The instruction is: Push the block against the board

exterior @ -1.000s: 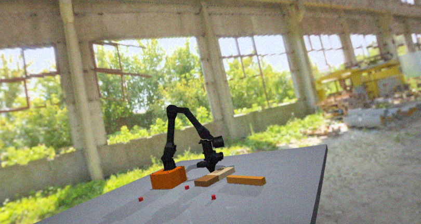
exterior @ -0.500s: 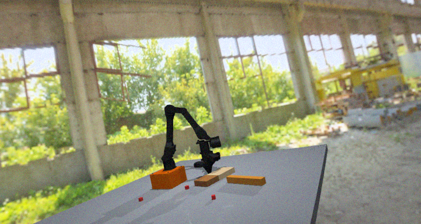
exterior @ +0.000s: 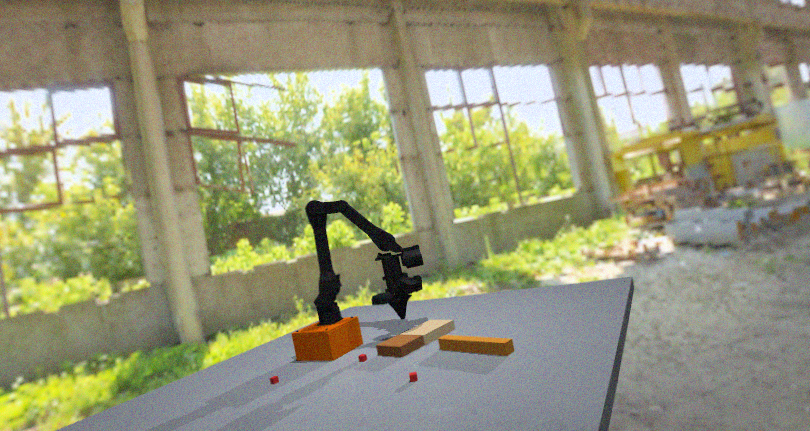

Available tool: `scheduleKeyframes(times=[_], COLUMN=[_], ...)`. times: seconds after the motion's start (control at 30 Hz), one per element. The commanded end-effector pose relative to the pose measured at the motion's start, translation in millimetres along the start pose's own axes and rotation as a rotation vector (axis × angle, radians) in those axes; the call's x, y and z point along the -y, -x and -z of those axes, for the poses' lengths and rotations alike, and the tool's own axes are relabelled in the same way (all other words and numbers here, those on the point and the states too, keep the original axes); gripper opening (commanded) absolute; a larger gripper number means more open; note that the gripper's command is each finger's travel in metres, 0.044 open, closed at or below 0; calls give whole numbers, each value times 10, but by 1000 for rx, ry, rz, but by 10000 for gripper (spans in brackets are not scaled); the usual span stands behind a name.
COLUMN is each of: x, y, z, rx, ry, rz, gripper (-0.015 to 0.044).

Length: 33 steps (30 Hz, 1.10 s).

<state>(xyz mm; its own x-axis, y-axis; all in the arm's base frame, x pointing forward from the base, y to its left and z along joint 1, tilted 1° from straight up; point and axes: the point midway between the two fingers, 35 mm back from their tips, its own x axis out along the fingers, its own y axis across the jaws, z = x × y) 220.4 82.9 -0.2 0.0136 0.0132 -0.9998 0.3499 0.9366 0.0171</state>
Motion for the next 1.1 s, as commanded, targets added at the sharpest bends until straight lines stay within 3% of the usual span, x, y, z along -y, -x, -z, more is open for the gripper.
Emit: scheduleKeyframes(times=[0.0,1.07], x=[22,-664], y=[79,135], z=[24,-659], rx=[-7,2], ry=[-1,1029], rz=[7,-1], gripper=[0,0])
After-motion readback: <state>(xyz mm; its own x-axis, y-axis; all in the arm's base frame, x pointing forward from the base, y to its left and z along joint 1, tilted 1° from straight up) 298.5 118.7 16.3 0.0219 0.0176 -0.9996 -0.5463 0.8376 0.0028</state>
